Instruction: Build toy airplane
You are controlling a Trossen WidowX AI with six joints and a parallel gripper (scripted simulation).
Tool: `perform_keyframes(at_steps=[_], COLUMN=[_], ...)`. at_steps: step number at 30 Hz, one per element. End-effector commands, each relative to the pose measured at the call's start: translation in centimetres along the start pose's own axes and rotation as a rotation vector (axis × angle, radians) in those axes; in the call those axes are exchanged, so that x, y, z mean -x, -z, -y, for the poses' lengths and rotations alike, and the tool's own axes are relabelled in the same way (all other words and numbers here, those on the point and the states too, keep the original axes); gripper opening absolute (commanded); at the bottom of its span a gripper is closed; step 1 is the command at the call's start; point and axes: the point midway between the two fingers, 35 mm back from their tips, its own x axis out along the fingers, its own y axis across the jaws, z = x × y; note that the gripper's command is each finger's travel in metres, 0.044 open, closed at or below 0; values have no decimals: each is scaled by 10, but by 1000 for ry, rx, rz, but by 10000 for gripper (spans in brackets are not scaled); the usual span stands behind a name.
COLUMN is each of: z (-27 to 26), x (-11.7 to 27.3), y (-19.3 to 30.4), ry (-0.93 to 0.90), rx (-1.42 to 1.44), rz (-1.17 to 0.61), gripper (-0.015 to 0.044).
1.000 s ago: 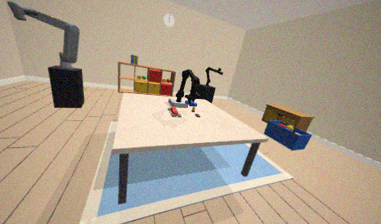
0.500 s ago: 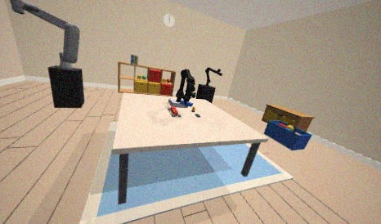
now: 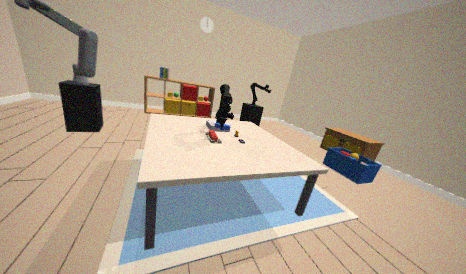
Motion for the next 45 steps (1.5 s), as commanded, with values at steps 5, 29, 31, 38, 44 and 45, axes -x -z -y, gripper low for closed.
perform_keyframes(at_steps=[5, 29, 31, 38, 44, 45], z=[-2, -12, -12, -12, -12, -12], x=[-4, -15, -15, -15, -15, -15], y=[29, 80, 80, 80, 80, 80], ry=[5, 2, 2, 2, 2, 2], rx=[156, 456, 456, 456, 456, 456], rz=[-5, -10, -10, -10, -10, -10], gripper=[0, 157, 195, 195, 195, 195])
